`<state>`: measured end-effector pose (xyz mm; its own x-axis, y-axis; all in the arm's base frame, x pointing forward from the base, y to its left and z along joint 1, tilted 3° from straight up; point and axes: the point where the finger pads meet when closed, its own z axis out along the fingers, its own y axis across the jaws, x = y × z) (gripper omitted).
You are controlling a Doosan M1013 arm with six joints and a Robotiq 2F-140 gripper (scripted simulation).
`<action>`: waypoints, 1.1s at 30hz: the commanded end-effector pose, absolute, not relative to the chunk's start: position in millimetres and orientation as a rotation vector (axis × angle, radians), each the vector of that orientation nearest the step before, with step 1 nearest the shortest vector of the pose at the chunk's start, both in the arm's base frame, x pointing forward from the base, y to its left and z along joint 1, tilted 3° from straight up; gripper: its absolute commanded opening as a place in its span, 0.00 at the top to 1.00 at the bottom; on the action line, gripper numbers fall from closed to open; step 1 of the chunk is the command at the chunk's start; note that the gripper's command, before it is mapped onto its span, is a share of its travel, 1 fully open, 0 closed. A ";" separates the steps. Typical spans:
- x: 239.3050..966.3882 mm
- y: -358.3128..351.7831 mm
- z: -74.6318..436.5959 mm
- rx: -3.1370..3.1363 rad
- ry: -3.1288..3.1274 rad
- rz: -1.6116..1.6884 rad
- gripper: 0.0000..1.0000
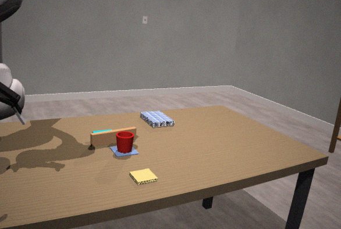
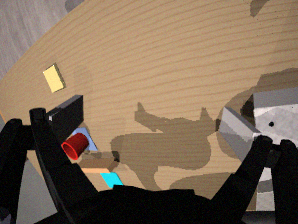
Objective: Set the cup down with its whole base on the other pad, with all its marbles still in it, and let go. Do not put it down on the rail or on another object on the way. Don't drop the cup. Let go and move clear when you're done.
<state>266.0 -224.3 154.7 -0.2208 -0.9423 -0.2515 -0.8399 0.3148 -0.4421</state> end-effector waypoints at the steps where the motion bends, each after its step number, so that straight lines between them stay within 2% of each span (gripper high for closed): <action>1: 266.0 -224.3 154.7 -1.574 2.117 -0.290 0.00; 17: 266.0 -224.3 154.7 -1.574 2.117 -0.290 0.00; 18: 266.1 -224.3 154.7 -1.575 2.116 -0.290 1.00; 33: 310.8 -235.0 157.4 -2.219 1.611 -0.288 1.00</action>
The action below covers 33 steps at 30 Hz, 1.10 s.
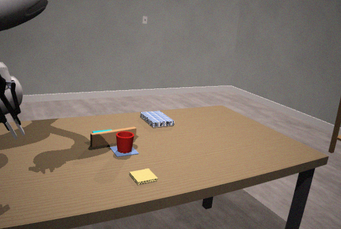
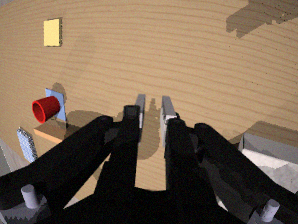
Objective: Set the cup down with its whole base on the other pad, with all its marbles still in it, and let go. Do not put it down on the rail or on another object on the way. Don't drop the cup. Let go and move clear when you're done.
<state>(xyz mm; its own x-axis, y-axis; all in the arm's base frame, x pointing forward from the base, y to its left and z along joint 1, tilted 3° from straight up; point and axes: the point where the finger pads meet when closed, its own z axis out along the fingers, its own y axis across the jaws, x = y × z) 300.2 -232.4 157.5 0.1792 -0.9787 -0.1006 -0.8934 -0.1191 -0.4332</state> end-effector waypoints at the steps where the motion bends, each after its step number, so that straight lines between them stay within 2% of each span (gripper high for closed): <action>1: 310.8 -235.0 157.4 -2.219 1.611 -0.288 1.00; 16: 419.3 -230.3 151.0 -2.859 0.466 -0.251 1.00; 18: 419.3 -230.3 151.0 -2.859 0.466 -0.251 1.00; 19: 440.5 -225.1 148.7 -2.914 0.231 -0.241 1.00; 33: 552.4 -174.5 132.4 -2.898 -0.920 -0.171 1.00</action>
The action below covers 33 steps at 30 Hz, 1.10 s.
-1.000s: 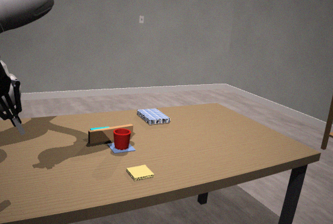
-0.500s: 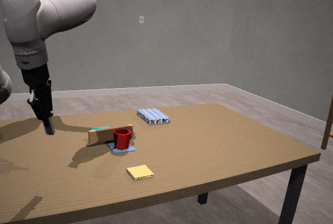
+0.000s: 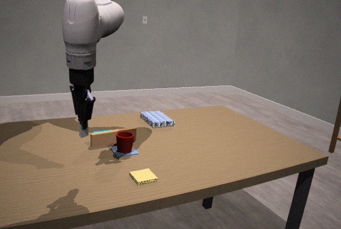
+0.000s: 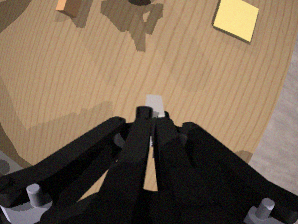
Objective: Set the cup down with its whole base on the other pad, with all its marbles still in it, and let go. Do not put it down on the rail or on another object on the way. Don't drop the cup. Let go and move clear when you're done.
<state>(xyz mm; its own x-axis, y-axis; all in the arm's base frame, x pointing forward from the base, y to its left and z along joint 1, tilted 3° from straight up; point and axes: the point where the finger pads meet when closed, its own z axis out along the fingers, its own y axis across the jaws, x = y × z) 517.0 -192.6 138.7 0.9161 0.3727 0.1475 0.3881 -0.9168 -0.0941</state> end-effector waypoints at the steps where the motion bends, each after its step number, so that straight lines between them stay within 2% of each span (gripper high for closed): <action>1: 552.4 -174.5 132.4 -2.898 -0.920 -0.171 1.00; 7: 593.8 -144.7 124.6 -2.749 -1.404 -0.133 1.00; 17: 680.9 -55.1 103.6 -2.270 -2.205 -0.050 1.00; 25: 709.9 -13.4 94.5 -1.993 -2.496 -0.010 1.00; 33: 711.3 -11.3 94.0 -1.980 -2.508 -0.008 1.00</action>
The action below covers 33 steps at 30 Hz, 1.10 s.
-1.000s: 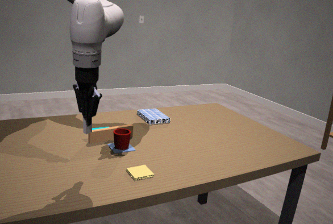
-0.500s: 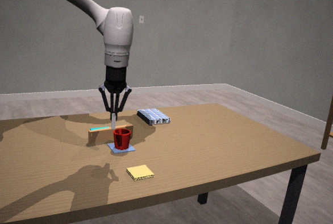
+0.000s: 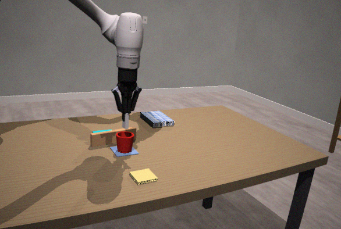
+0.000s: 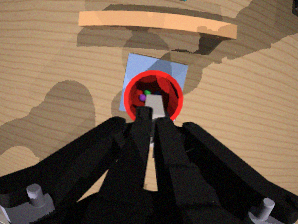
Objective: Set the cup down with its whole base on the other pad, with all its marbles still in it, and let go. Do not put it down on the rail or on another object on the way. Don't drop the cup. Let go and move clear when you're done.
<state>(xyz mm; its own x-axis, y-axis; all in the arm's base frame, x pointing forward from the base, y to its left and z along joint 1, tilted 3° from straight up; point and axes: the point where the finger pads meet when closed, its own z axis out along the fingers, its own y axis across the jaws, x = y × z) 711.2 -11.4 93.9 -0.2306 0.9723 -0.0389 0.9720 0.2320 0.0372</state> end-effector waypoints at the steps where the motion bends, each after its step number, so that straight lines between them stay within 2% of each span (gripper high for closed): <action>1: 711.3 -11.3 94.0 1.913 2.424 0.008 1.00; 7: 711.3 -11.3 94.0 1.913 2.424 0.008 1.00; 8: 711.3 -11.3 94.0 1.913 2.424 0.008 0.41; 33: 711.3 -11.3 94.0 1.913 2.424 0.008 0.41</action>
<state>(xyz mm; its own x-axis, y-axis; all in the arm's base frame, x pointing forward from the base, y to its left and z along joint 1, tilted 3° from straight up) 711.3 -11.3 93.9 -0.2313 0.9721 -0.0388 0.9718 0.2327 0.0371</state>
